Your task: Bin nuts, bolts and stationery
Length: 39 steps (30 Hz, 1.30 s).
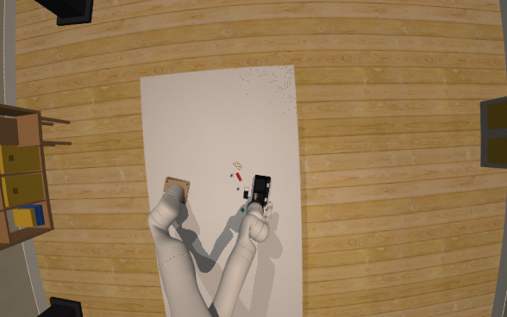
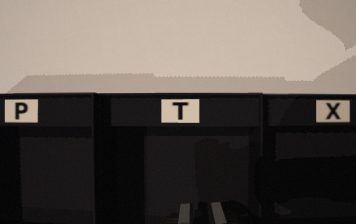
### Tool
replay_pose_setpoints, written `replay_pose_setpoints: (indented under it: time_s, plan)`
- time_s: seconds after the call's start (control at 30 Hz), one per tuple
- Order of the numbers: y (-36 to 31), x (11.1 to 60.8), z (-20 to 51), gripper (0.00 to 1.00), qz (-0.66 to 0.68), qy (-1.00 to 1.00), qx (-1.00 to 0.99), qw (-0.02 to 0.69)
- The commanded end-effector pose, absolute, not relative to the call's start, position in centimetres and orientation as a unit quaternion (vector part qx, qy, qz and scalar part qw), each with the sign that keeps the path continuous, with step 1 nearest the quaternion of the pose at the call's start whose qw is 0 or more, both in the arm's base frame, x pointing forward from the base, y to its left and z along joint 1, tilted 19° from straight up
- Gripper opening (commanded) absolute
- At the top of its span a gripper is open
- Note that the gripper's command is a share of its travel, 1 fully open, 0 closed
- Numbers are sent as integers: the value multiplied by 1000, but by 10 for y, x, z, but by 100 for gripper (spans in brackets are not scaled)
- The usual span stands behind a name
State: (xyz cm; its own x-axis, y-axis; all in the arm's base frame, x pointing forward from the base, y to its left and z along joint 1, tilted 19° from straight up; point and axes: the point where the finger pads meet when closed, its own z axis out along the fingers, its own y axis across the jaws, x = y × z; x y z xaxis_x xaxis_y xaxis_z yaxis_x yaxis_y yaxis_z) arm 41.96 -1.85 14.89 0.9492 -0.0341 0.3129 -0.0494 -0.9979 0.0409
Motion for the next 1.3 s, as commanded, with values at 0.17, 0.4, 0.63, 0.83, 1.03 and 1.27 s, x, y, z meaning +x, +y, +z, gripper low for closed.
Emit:
replay_pose_setpoints:
  time_s: [0.17,0.4,0.63,0.83,1.03,1.27]
  plan:
    - [-19,418,163,9,161,-21,986,26]
    - [-19,416,169,9,161,-20,986,26]
    - [-17,407,195,9,160,-20,987,26]
    - [-16,407,199,9,162,-20,986,24]
    - [-9,408,198,9,162,-24,986,29]
    - [26,412,196,9,161,-24,986,27]
